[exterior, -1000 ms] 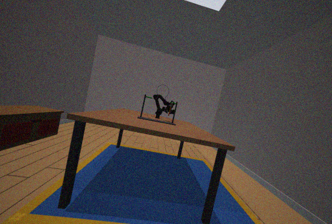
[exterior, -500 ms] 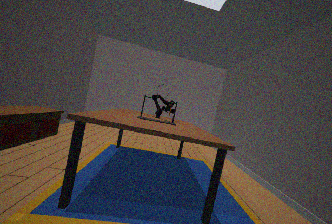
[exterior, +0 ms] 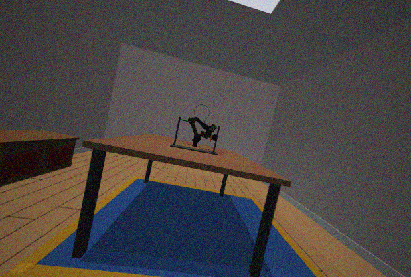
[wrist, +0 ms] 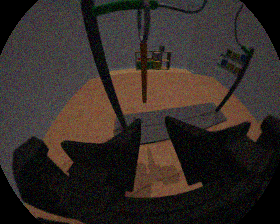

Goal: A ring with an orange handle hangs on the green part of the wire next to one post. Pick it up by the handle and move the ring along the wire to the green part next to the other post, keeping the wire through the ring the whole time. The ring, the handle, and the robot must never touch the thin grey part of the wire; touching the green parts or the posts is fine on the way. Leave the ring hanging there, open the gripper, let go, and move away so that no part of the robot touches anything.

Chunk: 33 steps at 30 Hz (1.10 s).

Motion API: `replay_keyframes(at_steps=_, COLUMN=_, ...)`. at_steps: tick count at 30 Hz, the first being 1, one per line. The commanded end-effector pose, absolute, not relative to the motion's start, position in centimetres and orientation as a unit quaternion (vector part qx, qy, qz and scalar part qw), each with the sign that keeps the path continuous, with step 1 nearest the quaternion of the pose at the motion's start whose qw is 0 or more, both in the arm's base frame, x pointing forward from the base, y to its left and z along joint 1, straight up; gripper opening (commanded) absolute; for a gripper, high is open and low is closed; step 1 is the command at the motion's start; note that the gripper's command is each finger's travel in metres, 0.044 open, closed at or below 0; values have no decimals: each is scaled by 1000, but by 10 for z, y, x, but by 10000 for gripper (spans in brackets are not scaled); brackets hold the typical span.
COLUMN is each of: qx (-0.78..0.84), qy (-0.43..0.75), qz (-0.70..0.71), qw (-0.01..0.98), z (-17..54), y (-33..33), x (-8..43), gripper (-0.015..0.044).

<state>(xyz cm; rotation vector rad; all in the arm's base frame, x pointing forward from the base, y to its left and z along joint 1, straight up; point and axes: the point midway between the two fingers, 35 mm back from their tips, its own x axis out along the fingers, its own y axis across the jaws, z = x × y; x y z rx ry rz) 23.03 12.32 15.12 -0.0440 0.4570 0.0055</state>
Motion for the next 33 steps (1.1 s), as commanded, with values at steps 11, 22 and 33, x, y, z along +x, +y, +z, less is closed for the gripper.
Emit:
replay_keyframes(at_steps=11, qx=-23, qy=222, qz=4, qw=975, z=174, y=121, x=187, gripper=423)
replay_keyframes(at_steps=22, qx=-23, qy=222, qz=4, qw=975, z=174, y=121, x=187, gripper=440)
replay_keyframes(at_steps=33, qx=-23, qy=222, qz=4, qw=975, z=174, y=121, x=187, gripper=440)
